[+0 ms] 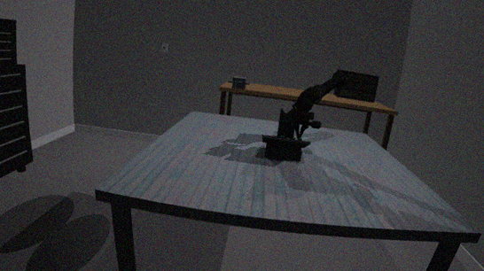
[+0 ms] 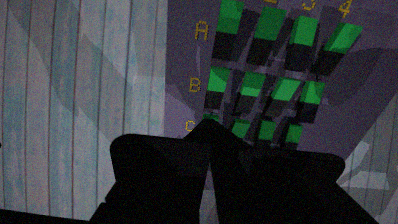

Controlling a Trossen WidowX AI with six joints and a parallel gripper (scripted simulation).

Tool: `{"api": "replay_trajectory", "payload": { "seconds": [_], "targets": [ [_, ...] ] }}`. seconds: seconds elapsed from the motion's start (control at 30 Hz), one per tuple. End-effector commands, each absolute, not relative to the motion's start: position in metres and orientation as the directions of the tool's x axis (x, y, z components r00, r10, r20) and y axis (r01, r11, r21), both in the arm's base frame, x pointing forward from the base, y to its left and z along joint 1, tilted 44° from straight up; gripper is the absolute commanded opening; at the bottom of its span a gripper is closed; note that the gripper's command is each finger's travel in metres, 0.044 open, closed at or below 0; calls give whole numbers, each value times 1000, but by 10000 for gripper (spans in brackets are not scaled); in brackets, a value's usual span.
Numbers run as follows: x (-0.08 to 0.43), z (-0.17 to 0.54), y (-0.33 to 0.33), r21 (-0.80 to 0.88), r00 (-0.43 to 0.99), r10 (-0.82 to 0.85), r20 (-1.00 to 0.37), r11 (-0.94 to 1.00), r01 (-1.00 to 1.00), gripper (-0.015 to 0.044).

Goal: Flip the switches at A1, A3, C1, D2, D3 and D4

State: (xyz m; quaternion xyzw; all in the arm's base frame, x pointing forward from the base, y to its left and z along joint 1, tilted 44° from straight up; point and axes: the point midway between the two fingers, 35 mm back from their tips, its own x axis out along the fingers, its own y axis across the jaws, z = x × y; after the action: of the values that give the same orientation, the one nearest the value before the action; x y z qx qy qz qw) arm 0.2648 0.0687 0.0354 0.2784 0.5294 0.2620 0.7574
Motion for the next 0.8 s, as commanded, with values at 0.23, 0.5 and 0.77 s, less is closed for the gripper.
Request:
{"api": "replay_trajectory", "payload": {
  "seconds": [0.23,0.5,0.77],
  "targets": [
    [264,33,69,698,299,689,-660,710,-95,0],
    [265,35,69,699,302,692,-656,708,-102,0],
    [243,74,25,696,323,683,-655,712,-93,0]
  ]
}}
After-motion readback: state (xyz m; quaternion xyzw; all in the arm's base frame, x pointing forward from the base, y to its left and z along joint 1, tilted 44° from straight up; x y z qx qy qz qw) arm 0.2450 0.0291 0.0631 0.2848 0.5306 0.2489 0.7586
